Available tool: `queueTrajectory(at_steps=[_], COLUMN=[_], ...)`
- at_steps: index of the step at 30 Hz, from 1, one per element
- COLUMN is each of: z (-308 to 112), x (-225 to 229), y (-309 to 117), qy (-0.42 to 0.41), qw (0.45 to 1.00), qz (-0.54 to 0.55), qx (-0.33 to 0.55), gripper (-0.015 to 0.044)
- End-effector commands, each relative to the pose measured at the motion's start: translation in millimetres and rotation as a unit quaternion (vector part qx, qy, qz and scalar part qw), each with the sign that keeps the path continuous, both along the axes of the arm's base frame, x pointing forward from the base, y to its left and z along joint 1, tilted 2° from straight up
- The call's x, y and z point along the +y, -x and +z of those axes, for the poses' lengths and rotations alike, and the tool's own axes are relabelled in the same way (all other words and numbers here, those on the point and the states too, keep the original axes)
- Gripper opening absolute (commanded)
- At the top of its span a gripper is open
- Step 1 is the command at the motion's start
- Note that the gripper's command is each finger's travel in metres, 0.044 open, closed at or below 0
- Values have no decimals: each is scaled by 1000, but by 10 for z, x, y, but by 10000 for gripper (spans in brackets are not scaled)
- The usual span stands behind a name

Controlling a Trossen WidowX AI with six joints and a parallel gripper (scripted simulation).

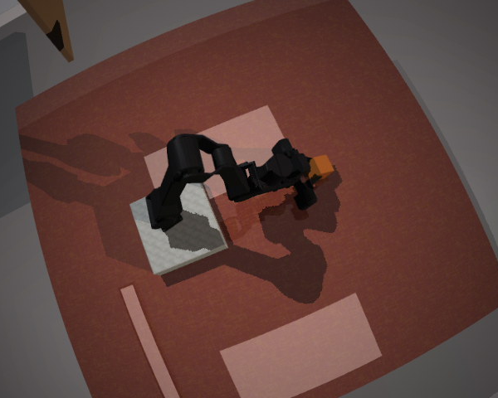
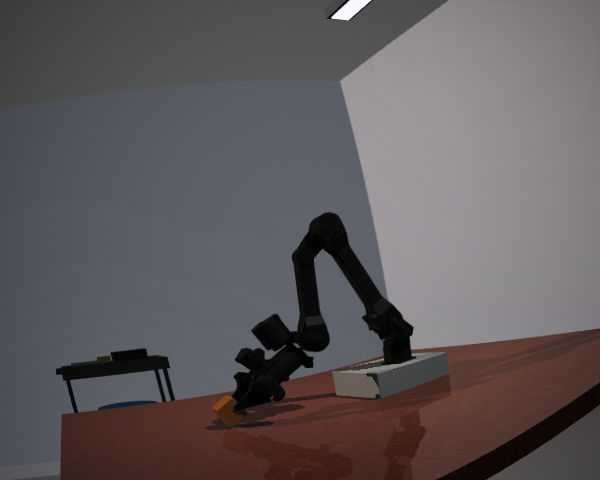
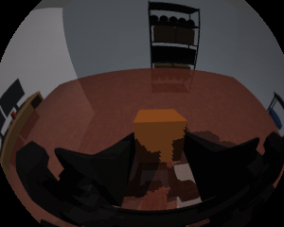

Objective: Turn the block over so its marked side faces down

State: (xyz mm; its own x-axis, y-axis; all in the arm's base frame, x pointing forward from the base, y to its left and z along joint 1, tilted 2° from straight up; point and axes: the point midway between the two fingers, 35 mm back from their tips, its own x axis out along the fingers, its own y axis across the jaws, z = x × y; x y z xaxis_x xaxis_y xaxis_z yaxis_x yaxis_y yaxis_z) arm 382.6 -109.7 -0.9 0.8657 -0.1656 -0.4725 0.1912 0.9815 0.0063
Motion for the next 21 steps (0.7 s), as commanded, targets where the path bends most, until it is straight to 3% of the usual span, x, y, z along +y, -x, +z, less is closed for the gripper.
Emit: queueTrajectory(at_steps=[1, 11, 21], z=[-25, -25, -25], x=[13, 13, 13], y=[28, 28, 28], qy=[-3, -3, -3], qw=[1000, 1000, 1000], qz=[1, 1, 1], qx=[-4, -4, -4], gripper=[0, 0, 263])
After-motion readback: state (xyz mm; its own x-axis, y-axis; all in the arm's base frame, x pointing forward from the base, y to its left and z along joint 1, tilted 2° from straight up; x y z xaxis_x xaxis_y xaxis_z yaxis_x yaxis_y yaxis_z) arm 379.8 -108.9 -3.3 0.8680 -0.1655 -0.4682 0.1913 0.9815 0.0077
